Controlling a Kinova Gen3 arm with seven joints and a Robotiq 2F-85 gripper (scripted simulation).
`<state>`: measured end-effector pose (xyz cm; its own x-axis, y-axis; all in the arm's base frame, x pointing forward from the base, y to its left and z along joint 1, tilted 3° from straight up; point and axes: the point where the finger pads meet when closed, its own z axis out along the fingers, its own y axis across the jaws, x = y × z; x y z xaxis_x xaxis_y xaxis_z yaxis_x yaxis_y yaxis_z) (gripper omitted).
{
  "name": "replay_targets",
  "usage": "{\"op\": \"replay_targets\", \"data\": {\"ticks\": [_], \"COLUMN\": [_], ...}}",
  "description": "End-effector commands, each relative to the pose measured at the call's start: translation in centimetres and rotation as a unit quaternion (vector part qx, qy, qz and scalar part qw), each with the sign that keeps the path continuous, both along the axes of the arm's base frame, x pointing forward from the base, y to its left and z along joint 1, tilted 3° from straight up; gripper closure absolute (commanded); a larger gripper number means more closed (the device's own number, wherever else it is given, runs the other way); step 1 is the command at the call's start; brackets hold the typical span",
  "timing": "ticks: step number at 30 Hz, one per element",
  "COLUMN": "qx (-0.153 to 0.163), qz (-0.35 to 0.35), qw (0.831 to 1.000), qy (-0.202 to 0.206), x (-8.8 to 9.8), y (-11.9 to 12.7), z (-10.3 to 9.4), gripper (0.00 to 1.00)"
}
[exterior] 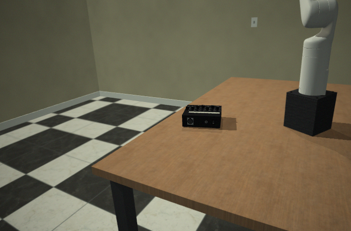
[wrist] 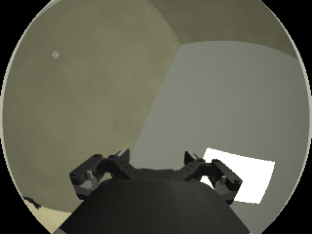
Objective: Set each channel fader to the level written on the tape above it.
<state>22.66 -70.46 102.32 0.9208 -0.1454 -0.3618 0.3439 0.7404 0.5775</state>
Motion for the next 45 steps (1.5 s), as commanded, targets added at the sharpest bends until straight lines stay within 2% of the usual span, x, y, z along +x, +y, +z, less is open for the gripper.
{"op": "replay_targets", "data": {"ticks": [1,3,4,6,9,10,45], "qx": [0.044,0.075,0.075,0.11,0.11,0.129,0.129], "qz": [0.041,0.068,0.068,0.097,0.097,0.112,0.112], "qw": [0.998,0.994,0.994,0.988,0.988,0.983,0.983], "qy": [-0.013,-0.032,-0.032,-0.052,-0.052,-0.063,-0.063], "x": [3.8,6.0,6.0,8.5,8.5,9.8,9.8], "y": [-1.2,-2.2,-2.2,-3.1,-3.1,-3.5,-3.5], "z": [-2.3,-4.3,-4.3,-6.6,-6.6,-7.9,-7.9], "gripper": [0.0,0.0,0.0,0.0,0.0,0.0,0.0]}}
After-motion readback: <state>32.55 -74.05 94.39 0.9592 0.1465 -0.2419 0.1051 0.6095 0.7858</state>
